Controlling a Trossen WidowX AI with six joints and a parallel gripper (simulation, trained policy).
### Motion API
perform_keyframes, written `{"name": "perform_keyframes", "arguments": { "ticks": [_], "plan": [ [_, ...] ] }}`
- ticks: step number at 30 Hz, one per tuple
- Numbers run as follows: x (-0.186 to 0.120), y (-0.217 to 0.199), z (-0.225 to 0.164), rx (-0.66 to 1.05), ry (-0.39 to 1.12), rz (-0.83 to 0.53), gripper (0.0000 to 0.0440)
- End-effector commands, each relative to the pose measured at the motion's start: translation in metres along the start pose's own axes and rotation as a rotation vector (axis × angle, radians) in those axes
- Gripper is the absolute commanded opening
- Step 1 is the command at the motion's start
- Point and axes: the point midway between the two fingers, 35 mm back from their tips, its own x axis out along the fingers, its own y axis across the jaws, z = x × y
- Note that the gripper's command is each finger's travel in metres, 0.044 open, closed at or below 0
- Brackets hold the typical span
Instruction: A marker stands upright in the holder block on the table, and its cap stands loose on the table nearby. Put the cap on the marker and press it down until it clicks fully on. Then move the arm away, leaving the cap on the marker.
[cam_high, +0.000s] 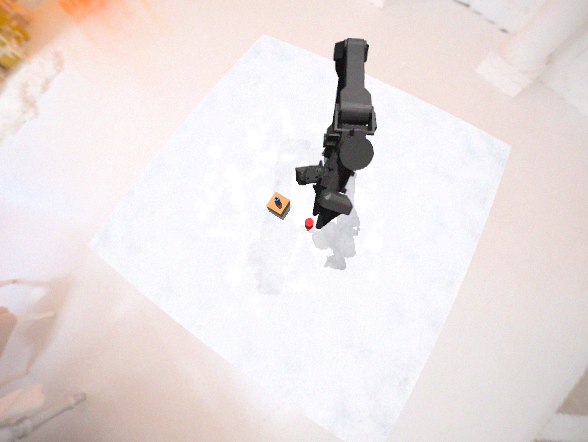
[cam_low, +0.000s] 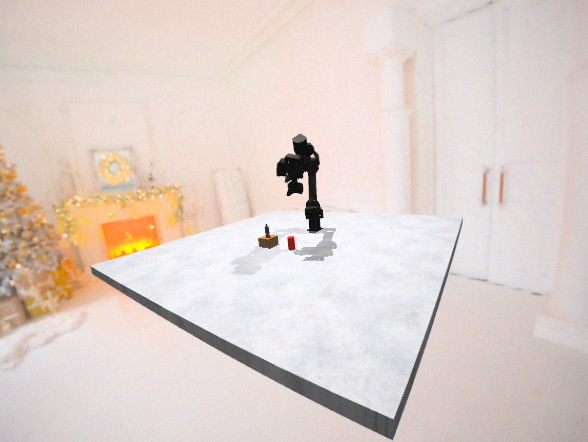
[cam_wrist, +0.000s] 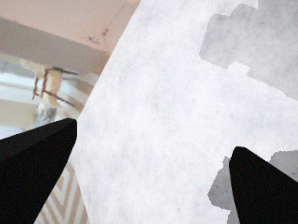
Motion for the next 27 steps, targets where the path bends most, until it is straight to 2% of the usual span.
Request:
{"name": "perform_keyframes", "arguments": {
  "ticks": [1, 27],
  "plan": [
    [0.006, -0.005, -0.003, 0.009, 0.015, -0.042, 0.0336],
    [0.035, -0.037, -0.014, 0.069, 0.093, -0.312, 0.0336]
  ]
}}
